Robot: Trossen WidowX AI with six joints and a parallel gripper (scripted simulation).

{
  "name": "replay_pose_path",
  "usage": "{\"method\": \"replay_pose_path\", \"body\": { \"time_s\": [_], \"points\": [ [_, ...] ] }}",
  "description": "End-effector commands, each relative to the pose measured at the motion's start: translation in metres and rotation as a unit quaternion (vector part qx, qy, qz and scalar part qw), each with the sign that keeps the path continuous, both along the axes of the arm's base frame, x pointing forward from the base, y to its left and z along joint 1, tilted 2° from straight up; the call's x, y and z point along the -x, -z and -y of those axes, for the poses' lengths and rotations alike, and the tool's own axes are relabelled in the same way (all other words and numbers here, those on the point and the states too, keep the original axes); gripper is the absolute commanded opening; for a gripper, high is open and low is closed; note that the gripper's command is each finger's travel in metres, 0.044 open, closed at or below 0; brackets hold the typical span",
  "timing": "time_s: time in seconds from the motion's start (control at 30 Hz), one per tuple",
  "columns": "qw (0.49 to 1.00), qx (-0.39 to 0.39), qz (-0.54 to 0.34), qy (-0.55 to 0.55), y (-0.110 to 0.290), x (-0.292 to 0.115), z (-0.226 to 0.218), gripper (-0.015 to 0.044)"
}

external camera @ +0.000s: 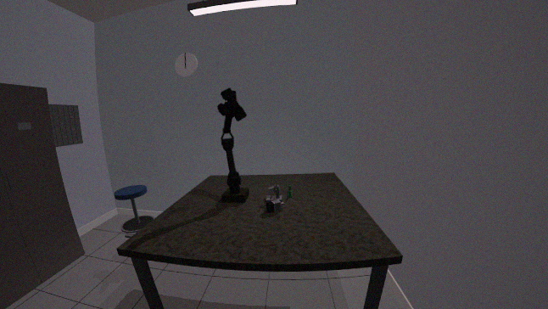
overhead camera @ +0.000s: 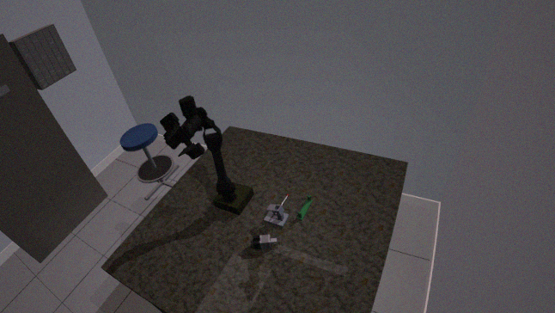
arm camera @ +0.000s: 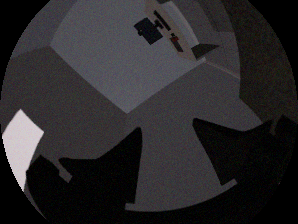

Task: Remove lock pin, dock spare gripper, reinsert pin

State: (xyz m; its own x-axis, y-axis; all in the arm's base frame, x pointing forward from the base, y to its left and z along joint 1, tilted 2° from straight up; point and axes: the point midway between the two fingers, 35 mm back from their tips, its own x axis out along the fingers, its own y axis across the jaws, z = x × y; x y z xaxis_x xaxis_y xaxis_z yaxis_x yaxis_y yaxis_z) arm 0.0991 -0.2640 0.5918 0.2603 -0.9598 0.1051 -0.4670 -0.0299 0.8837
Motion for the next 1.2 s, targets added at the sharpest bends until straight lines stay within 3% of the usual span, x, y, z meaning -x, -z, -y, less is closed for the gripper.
{"method": "replay_pose_path", "body": {
  "time_s": [0.0, 0.27, 0.5, 0.83, 1.17],
  "points": [
    [0.977, -0.017, -0.199, -0.082, 0.049, -0.060, 0.008, 0.0300],
    [0.882, 0.015, -0.428, -0.198, 0.110, -0.129, -0.004, 0.0300],
    [0.735, 0.088, -0.597, -0.308, 0.167, -0.184, -0.035, 0.0300],
    [0.447, 0.245, -0.738, -0.442, 0.246, -0.239, -0.104, 0.0300],
    [0.103, 0.430, -0.734, -0.516, 0.321, -0.259, -0.190, 0.0300]
  ]
}}
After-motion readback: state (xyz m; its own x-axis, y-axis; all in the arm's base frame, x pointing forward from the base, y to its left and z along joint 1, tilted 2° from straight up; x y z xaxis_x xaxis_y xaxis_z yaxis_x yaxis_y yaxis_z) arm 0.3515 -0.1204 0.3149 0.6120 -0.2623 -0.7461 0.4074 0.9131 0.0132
